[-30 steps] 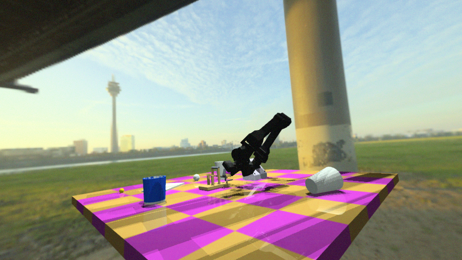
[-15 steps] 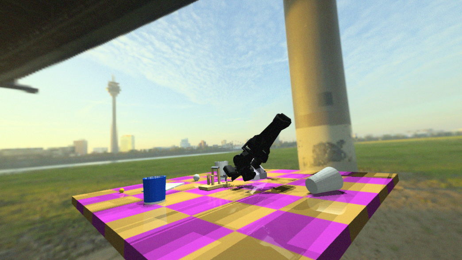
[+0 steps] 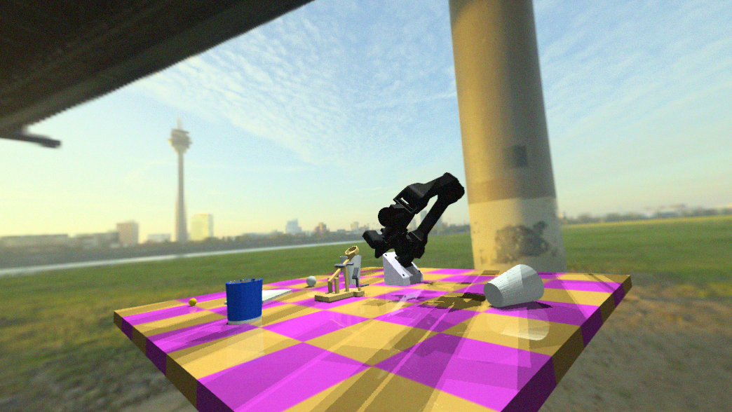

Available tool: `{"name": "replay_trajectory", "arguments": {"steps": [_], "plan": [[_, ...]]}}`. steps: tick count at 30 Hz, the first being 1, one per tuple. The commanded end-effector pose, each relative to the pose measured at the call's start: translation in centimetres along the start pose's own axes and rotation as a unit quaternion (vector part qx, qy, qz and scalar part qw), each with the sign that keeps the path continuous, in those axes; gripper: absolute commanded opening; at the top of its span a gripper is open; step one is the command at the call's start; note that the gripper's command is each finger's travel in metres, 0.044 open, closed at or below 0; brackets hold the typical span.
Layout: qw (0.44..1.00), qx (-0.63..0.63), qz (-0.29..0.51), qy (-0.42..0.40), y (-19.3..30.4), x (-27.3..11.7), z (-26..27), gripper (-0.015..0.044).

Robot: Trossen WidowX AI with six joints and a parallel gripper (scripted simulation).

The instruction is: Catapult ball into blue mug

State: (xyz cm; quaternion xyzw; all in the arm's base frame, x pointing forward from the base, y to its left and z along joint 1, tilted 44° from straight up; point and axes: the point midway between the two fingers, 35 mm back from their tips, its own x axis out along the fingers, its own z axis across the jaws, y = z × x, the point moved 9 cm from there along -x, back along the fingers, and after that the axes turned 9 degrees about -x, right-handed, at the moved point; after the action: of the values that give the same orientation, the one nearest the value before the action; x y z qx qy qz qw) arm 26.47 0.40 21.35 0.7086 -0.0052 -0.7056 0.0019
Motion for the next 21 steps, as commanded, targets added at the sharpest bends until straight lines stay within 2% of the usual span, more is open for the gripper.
{"name": "replay_trajectory", "arguments": {"steps": [1,16,17,21], "plan": [[1.000,0.003,-0.001,0.001,0.0,0.0,-0.1,0.0026],[0.970,0.219,-0.096,0.049,3.4,-0.2,-6.1,0.0420],[0.965,0.234,-0.103,0.052,3.7,-0.2,-6.5,0.0440],[0.945,0.291,-0.132,0.062,5.0,-0.1,-8.2,0.0440]]}}
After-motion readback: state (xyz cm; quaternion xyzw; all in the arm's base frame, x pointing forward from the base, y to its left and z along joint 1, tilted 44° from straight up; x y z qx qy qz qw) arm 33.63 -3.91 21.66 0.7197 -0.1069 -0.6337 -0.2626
